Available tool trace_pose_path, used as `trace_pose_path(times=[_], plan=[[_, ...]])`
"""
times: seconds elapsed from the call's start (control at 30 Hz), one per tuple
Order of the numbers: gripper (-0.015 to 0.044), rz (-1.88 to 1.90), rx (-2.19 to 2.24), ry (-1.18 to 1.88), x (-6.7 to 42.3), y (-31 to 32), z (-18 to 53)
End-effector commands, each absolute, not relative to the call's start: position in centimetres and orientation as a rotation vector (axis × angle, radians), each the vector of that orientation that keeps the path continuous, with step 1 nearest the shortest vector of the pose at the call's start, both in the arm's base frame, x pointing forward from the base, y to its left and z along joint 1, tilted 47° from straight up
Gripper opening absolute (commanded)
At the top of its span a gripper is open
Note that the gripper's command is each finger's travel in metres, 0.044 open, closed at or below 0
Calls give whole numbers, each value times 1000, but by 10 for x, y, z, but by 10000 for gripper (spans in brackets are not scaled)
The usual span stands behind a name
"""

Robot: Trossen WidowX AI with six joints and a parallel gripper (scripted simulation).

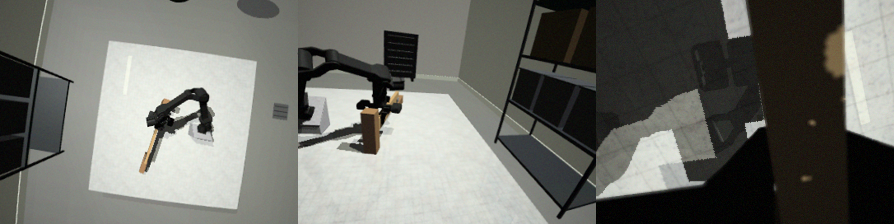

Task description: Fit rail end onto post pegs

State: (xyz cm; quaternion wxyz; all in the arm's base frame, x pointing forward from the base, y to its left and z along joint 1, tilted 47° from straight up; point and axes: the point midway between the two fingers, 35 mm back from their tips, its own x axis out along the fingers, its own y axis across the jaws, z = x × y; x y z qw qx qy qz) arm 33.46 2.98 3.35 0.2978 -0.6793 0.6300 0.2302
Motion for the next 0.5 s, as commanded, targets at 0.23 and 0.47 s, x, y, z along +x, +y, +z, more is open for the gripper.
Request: trace_pose_path(times=[0.23,0.47], plan=[[0,613,-1807,1672,334,28,38],[0,613,-1807,1672,334,26,39]])
